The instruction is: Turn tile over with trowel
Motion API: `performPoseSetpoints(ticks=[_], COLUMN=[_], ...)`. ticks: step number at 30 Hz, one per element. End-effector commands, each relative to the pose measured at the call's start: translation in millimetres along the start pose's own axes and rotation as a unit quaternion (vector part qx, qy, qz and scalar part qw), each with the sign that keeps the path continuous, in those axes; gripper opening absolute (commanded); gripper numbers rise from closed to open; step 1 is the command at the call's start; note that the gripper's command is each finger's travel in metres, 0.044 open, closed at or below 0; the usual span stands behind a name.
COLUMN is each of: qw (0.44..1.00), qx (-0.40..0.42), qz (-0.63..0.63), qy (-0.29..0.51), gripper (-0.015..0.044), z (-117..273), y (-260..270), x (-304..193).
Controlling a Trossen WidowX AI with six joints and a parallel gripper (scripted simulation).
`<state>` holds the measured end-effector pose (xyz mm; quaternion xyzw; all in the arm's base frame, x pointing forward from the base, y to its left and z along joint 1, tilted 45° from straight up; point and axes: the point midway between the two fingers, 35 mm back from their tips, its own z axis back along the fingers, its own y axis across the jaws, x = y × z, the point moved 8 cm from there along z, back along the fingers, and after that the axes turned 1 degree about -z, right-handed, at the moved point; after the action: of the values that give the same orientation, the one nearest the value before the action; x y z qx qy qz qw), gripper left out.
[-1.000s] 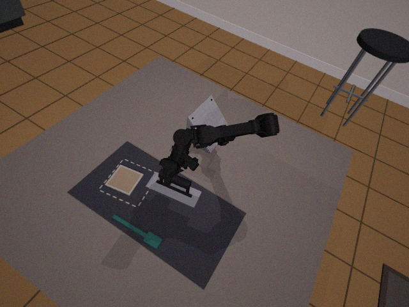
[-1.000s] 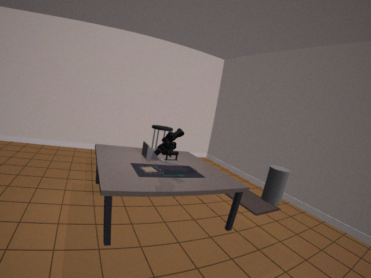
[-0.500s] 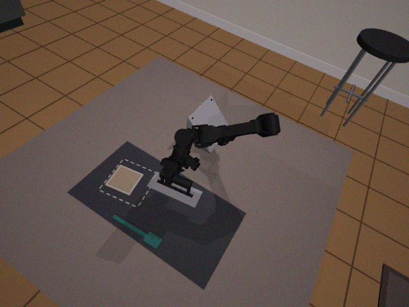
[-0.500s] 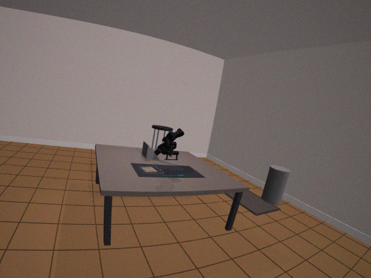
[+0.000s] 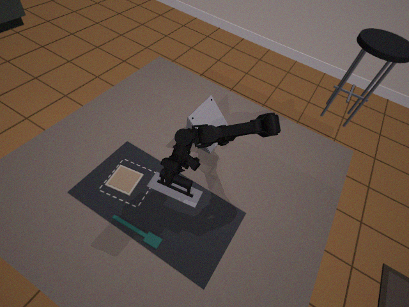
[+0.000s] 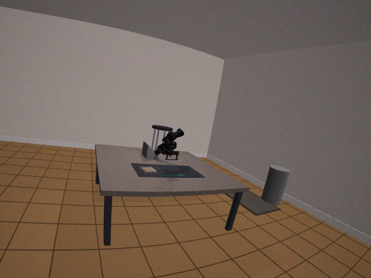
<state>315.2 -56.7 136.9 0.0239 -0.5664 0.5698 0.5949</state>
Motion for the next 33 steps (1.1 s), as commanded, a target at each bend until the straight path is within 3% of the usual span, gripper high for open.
performPoseSetpoints(ticks=[1, 18, 33], qw=[1.000, 1.000, 0.968], qx=[-0.004, 0.000, -0.012], qz=[0.001, 0.007, 0.168], qy=[0.004, -0.008, -0.186], gripper=[0.0000, 0.0000, 0.0000], z=[2, -4, -70], y=[-2, -2, -31], x=[0, 2, 61])
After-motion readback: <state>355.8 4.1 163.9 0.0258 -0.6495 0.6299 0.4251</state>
